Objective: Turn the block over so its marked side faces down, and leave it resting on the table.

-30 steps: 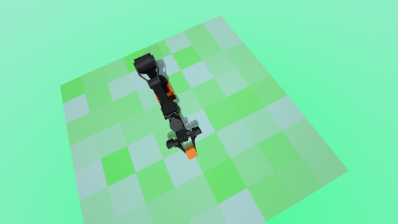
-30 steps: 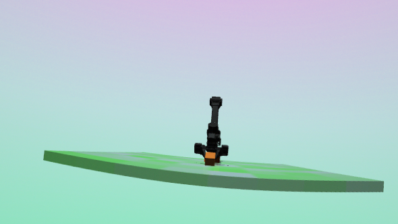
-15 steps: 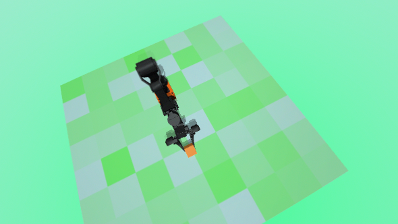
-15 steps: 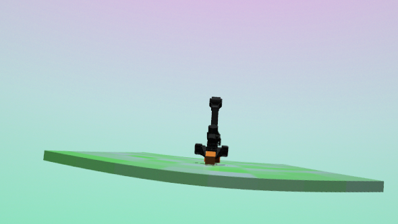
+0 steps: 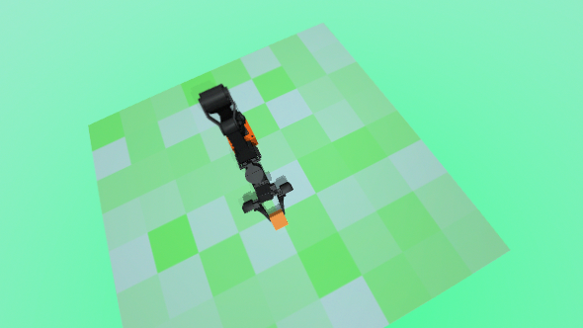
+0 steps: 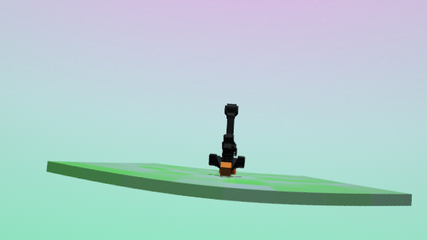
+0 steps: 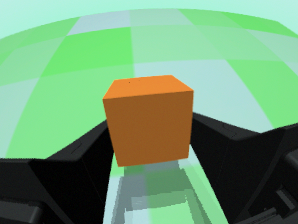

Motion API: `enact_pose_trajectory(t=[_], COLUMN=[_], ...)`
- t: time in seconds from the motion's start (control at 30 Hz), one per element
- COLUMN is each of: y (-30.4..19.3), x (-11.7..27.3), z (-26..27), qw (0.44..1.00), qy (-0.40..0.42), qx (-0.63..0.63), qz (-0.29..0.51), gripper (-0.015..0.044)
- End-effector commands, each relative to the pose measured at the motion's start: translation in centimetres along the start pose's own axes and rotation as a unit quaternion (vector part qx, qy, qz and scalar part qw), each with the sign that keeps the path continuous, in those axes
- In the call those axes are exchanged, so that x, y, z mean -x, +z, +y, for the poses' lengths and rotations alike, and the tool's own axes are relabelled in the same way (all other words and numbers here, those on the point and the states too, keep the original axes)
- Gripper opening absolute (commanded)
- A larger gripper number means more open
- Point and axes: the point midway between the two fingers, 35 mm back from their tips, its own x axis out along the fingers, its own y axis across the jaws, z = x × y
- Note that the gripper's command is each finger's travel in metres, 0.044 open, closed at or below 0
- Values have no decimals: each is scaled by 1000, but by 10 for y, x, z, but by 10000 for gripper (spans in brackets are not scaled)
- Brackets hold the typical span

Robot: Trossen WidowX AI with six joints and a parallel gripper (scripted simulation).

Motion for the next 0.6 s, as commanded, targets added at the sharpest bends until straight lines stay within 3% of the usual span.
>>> enact_pose_trajectory(t=[0.0, 0.37, 0.57], y=[1, 1, 1], x=[0, 0, 0], z=[0, 0, 0], qw=[1000, 1000, 1000], qy=[2, 2, 2], qx=[2, 2, 2], qz=[-4, -4, -4], gripper=[157, 440, 440])
